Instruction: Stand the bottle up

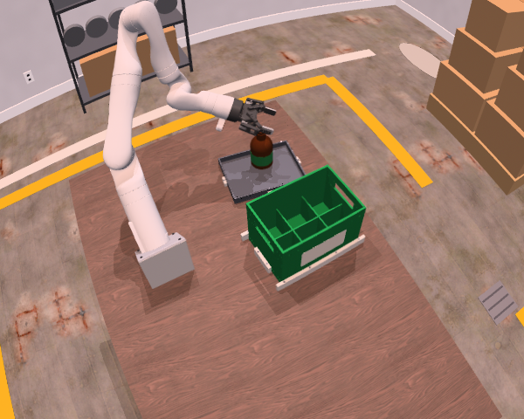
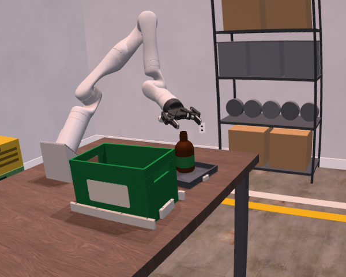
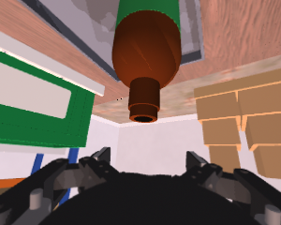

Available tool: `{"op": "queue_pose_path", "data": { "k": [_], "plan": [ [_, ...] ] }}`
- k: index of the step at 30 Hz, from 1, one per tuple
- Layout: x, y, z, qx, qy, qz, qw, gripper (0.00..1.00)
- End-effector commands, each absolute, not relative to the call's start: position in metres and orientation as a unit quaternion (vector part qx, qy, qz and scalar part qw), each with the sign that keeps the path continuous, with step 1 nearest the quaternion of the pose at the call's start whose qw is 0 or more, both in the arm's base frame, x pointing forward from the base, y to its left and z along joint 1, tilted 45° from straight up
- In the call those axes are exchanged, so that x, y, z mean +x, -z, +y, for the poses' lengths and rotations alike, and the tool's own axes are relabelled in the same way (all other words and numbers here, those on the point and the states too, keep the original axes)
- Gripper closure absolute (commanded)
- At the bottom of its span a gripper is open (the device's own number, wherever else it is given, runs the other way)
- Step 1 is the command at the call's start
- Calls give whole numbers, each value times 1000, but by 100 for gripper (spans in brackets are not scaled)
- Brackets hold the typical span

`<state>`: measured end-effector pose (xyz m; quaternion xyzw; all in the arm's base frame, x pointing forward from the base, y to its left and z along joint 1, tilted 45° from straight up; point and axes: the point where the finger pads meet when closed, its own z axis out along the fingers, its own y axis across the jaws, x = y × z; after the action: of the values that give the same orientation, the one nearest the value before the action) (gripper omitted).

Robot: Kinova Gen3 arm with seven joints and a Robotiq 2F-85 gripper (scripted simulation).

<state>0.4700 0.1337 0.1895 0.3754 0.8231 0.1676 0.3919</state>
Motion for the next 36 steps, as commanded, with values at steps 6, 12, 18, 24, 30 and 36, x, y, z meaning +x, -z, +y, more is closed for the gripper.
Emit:
{"op": "queue_pose_path", "data": {
  "k": [6, 12, 18, 24, 30, 36],
  "plan": [
    [475, -207, 114, 380, -165, 820, 396, 0],
    [475, -210, 109, 381, -164, 820, 395, 0],
    [476, -215, 103, 381, -164, 820, 394, 0],
    [477, -219, 99, 381, -164, 820, 394, 0],
    [477, -220, 98, 381, -164, 820, 394, 0],
    [477, -221, 97, 380, -164, 820, 394, 0]
  ]
}}
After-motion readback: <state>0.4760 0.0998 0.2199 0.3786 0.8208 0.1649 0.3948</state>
